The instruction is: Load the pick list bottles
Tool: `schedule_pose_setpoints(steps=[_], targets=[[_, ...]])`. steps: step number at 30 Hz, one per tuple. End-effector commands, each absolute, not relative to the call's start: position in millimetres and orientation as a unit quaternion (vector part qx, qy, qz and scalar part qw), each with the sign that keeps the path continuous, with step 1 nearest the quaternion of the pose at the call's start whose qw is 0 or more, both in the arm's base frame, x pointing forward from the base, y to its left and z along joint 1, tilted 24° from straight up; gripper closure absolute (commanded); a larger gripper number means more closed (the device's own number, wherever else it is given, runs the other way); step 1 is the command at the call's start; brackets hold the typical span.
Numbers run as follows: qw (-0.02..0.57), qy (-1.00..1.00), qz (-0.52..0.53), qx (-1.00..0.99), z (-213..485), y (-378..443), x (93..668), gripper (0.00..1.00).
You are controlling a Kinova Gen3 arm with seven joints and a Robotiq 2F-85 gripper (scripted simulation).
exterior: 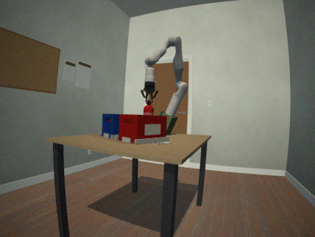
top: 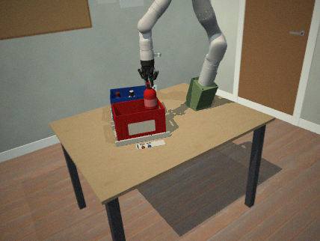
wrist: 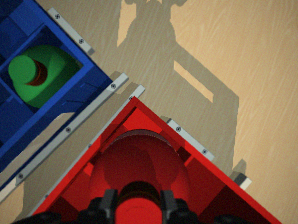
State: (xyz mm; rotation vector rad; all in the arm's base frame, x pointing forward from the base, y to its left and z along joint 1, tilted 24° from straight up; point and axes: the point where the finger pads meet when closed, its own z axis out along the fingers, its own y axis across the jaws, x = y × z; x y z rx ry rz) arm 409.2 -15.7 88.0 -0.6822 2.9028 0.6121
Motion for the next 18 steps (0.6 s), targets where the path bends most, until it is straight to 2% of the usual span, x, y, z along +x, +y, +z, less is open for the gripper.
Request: schedule_pose_setpoints(steps=[1,18], targets=[[0.05,0.953,0.2,-0.224,86,-15,410,0.9],[0.05,0.953,0.2,-0.224,72,-9,410,0.9]])
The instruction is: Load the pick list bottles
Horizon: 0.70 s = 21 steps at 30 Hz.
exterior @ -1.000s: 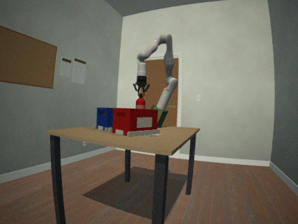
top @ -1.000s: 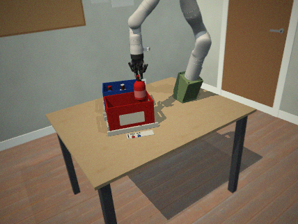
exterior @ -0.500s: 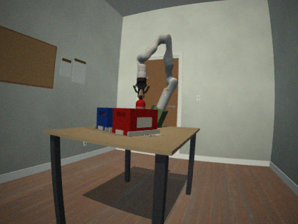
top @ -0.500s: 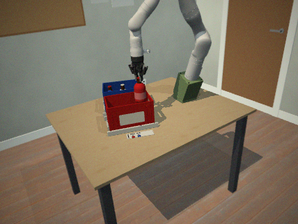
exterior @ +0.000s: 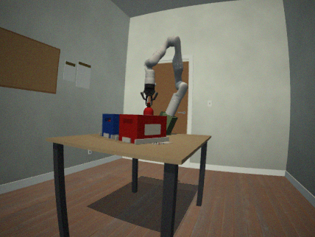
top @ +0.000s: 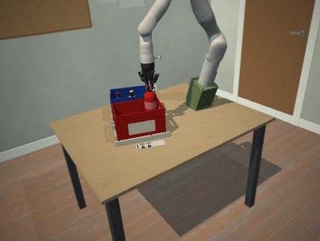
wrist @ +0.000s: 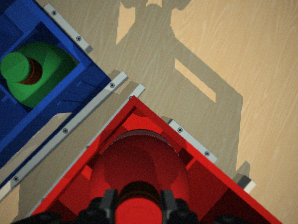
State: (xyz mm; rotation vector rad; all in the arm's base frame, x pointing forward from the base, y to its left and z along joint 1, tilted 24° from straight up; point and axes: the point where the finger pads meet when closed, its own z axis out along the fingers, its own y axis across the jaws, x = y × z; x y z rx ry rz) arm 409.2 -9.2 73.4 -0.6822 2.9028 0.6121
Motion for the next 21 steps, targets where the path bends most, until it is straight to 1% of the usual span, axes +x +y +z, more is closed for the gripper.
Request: schedule_pose_setpoints(steps=[1,21], targets=[[0.05,0.953,0.2,-0.224,71,-9,410,0.9],[0.05,0.953,0.2,-0.224,56,-2,410,0.9]])
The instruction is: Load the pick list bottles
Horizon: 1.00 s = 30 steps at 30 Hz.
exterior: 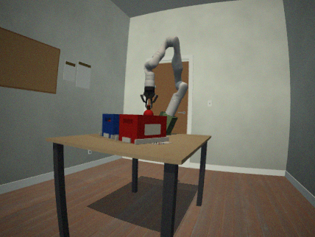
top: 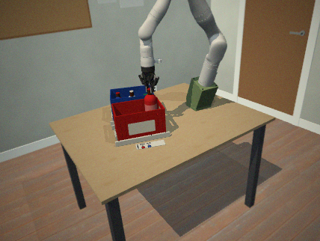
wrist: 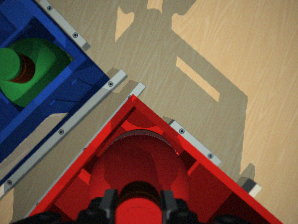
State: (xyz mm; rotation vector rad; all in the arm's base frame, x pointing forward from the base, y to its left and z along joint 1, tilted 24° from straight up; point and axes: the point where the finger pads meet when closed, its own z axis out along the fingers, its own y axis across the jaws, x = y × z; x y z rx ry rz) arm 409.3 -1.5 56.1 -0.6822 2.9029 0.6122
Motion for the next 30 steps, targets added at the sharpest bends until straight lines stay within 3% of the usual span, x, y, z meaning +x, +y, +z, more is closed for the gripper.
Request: schedule_pose_setpoints(steps=[1,30], targets=[[0.05,0.953,0.2,-0.224,56,-2,410,0.9],[0.05,0.953,0.2,-0.224,31,9,410,0.9]])
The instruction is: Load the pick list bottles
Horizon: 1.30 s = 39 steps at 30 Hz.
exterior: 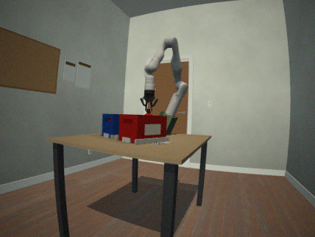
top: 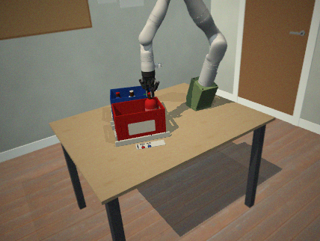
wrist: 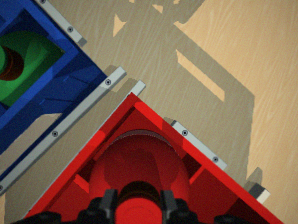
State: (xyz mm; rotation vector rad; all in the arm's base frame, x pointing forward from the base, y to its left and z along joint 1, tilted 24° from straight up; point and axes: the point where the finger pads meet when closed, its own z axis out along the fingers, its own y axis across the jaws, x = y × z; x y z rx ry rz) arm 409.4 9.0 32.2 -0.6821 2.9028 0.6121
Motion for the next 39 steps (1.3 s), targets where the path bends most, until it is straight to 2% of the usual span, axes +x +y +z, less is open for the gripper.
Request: schedule_pose_setpoints(steps=[1,39], targets=[[0.05,0.953,0.2,-0.224,30,10,410,0.9],[0.05,0.953,0.2,-0.224,2,22,410,0.9]])
